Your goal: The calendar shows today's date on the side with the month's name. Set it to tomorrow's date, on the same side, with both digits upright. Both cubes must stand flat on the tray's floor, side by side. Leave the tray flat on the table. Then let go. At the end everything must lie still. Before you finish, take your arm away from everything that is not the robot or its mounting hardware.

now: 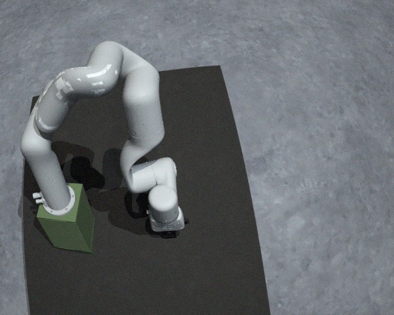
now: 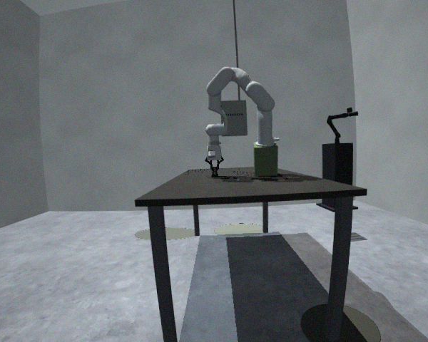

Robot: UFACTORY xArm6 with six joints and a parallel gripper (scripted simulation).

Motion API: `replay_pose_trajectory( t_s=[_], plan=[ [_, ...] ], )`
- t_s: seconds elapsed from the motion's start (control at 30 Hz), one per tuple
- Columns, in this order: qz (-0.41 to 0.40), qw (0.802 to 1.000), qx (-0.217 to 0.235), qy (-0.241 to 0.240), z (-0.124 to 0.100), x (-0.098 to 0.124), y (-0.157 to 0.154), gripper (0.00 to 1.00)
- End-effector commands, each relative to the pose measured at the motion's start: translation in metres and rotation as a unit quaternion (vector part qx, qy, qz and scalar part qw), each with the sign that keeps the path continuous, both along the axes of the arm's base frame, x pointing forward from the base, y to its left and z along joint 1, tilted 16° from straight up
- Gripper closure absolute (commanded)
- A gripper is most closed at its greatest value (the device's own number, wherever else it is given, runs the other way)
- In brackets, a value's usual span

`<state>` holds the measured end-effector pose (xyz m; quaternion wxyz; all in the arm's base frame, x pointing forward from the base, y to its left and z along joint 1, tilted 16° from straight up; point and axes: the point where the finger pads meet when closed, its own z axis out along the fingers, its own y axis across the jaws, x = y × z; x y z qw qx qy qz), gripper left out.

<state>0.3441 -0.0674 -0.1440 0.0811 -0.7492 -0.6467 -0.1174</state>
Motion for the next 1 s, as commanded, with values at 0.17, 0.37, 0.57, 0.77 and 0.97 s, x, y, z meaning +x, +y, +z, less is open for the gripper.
replay_pose_trajectory(
  t_s=[0.17,0.37,0.57,0.77,0.97],
  plan=[
    [0.000,1.000,-0.001,-0.001,-0.005,0.002,0.001,0.71],
    [0.000,1.000,-0.001,-0.001,-0.010,0.002,0.002,0.71],
    [0.000,1.000,-0.001,-0.001,-0.013,0.002,0.003,0.71],
    [0.000,1.000,-0.001,-0.001,-0.014,0.002,0.004,0.71],
    [0.000,1.000,-0.001,-0.001,-0.014,0.002,0.004,0.71]
  ],
)
